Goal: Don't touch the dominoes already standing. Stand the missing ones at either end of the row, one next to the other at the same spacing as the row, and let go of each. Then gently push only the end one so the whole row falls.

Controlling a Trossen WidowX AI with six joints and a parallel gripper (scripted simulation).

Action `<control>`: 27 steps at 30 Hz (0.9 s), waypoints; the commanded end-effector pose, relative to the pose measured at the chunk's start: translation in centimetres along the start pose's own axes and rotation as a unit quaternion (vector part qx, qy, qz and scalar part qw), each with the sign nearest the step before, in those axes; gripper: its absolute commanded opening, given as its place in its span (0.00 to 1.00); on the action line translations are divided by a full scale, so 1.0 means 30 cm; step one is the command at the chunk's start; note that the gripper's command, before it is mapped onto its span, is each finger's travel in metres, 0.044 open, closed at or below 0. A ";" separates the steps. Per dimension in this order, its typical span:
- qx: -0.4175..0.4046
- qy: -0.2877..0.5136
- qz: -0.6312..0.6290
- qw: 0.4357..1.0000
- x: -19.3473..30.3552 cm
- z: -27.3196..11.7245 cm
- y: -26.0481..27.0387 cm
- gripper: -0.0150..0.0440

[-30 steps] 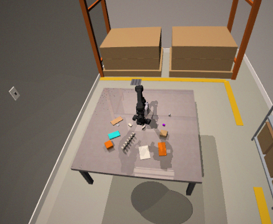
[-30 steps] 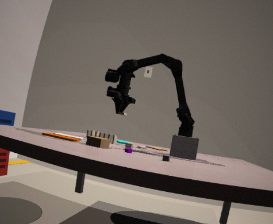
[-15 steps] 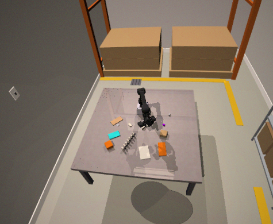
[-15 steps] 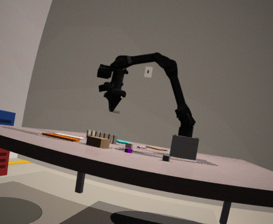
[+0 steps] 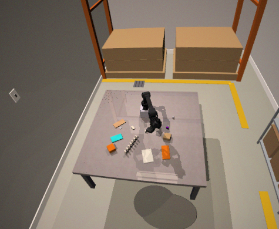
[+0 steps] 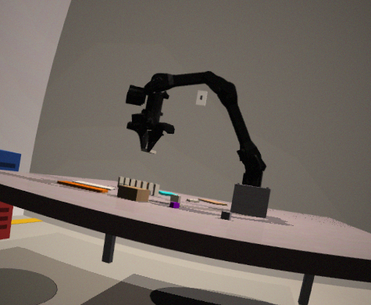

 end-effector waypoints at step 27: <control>0.023 -0.291 0.100 0.951 0.001 0.232 -0.150 0.44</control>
Point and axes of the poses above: the point midway between the two fingers, 35 mm back from their tips, its own z axis out along the fingers, its own y axis across the jaws, x = y × z, the point moved 6 cm from there along -z, back along the fingers, and after that the axes turned 5 degrees about -z, right-handed, at the moved point
